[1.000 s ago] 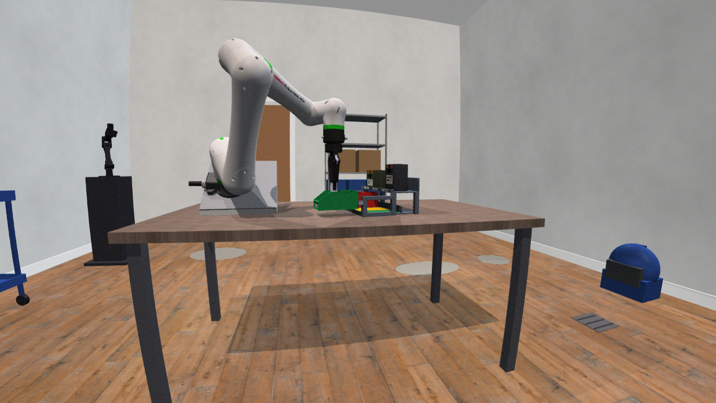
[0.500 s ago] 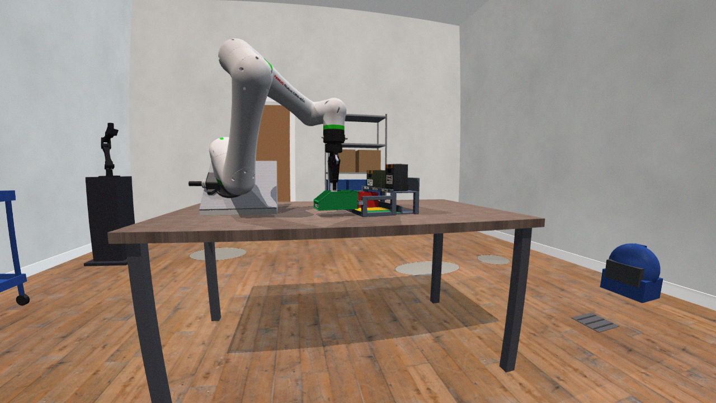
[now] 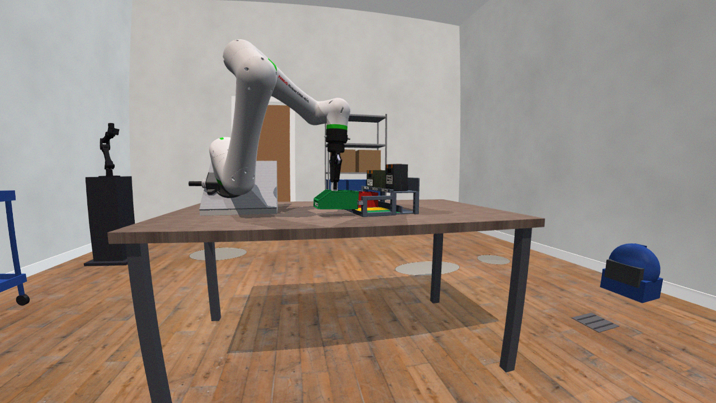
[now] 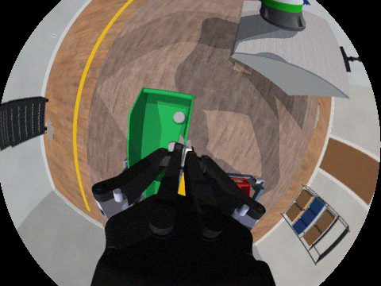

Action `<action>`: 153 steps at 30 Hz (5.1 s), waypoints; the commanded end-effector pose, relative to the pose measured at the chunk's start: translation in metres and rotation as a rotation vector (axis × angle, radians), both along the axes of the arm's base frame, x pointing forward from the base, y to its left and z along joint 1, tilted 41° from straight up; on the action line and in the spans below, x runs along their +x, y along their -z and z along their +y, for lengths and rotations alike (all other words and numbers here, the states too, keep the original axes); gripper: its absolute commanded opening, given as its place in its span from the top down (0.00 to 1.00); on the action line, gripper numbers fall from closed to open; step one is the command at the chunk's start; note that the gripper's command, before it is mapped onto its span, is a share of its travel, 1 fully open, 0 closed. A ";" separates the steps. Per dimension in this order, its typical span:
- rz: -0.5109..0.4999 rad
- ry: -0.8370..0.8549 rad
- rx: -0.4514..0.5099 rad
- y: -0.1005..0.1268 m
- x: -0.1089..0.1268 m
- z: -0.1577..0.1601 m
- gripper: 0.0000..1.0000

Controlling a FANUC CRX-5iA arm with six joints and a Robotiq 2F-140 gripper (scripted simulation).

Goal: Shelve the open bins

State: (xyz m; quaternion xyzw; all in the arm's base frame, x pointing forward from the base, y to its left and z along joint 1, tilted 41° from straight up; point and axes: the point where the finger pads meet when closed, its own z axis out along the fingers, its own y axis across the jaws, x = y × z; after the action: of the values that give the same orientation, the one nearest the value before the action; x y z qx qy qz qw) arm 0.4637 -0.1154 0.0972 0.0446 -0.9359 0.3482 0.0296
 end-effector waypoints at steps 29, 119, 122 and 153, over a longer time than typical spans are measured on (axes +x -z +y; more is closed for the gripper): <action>0.133 0.114 -0.019 -0.006 0.008 0.006 1.00; 0.134 0.115 -0.019 -0.003 0.050 0.010 1.00; 0.134 0.115 -0.019 -0.003 0.053 0.010 1.00; 0.134 0.115 -0.019 -0.001 0.084 0.013 1.00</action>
State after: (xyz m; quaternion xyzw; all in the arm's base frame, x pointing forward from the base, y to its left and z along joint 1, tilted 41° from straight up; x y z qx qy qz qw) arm 0.5451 -0.1033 0.0983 0.0135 -0.9294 0.3511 0.1130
